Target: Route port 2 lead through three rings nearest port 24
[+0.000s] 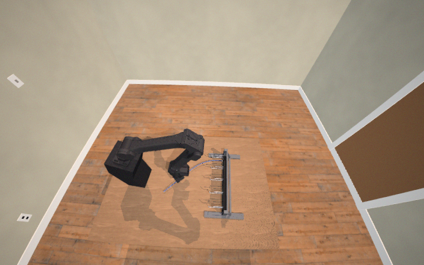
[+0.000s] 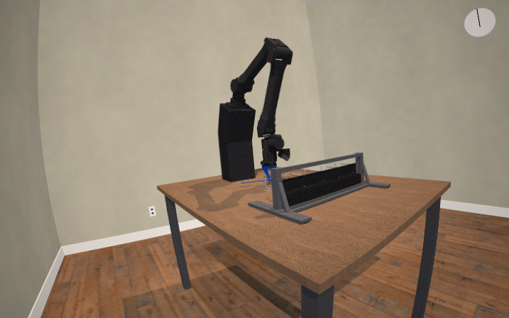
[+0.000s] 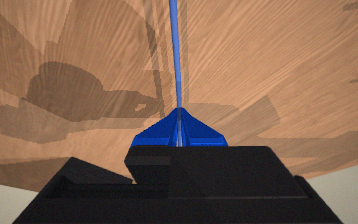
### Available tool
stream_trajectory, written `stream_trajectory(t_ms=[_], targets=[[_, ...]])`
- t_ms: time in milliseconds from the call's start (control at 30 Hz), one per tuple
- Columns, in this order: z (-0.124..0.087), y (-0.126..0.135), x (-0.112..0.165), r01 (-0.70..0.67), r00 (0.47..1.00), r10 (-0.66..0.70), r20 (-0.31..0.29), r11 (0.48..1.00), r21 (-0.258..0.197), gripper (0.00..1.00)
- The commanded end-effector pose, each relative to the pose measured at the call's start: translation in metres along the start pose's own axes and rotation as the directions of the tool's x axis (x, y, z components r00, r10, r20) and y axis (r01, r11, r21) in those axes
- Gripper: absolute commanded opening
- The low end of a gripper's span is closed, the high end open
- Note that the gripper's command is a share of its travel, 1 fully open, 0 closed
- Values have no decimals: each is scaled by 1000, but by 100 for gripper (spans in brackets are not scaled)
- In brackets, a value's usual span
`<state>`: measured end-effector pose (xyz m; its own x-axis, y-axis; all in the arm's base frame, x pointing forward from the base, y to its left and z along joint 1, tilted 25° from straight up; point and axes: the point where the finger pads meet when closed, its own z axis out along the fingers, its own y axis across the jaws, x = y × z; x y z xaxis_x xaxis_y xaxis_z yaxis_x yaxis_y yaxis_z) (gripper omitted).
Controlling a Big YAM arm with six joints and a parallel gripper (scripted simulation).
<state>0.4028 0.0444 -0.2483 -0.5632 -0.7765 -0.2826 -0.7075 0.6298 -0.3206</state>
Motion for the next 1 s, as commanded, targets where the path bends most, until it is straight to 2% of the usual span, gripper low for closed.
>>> stream_trajectory(t_ms=[0, 400, 833, 900, 967], targets=[[-13, 7, 10, -11, 1000, 11, -17, 1000, -18, 0], [-23, 7, 9, -9, 1000, 9, -16, 1000, -19, 0], [-24, 9, 10, -9, 1000, 8, -19, 1000, -22, 0], [-25, 4, 10, 5, 1000, -6, -16, 1000, -17, 0], [-22, -19, -6, 24, 1000, -24, 7, 1000, 7, 0]])
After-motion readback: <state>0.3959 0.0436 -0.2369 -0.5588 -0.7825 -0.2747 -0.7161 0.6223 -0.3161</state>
